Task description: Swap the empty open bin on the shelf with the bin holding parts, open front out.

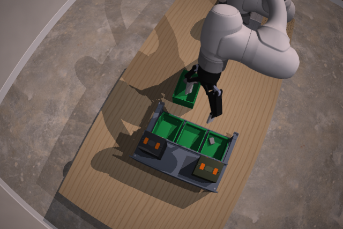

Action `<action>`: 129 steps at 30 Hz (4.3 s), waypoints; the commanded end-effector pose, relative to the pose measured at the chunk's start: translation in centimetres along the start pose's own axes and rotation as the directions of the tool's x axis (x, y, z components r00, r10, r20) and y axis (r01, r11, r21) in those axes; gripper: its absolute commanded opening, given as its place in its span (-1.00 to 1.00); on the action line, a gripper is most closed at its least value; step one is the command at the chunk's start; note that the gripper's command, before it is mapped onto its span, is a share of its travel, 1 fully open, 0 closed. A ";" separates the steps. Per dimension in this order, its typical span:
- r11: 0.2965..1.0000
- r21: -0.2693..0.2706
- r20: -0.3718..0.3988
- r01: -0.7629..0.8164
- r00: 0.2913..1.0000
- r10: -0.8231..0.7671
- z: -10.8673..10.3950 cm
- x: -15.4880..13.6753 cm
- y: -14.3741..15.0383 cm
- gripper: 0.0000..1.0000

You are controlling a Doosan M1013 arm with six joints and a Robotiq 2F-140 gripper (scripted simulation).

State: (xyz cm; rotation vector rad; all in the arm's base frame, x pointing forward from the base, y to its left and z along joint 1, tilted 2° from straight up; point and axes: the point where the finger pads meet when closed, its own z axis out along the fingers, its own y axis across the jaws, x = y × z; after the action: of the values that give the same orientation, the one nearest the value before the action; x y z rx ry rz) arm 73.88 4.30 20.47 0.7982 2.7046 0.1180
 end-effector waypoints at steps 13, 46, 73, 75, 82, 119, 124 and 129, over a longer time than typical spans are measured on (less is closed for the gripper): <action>0.966 -0.016 0.030 0.259 0.966 -0.258 1.1 0.0 0.6 1.00; 0.835 -0.009 0.075 0.550 0.833 -0.548 2.3 0.1 1.4 1.00; 0.808 -0.006 0.081 0.589 0.806 -0.586 2.5 0.1 1.5 1.00; 0.808 -0.006 0.082 0.589 0.806 -0.586 2.5 0.1 1.5 1.00; 0.808 -0.006 0.082 0.589 0.806 -0.586 2.5 0.1 1.5 1.00; 0.808 -0.006 0.082 0.589 0.806 -0.586 2.5 0.1 1.5 1.00; 0.808 -0.006 0.082 0.589 0.806 -0.586 2.5 0.1 1.5 1.00; 0.808 -0.006 0.082 0.589 0.806 -0.586 2.5 0.1 1.5 1.00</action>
State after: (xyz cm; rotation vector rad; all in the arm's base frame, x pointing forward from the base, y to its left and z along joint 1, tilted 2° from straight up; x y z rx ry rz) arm 75.39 5.59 18.31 -0.0785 2.7298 -0.0167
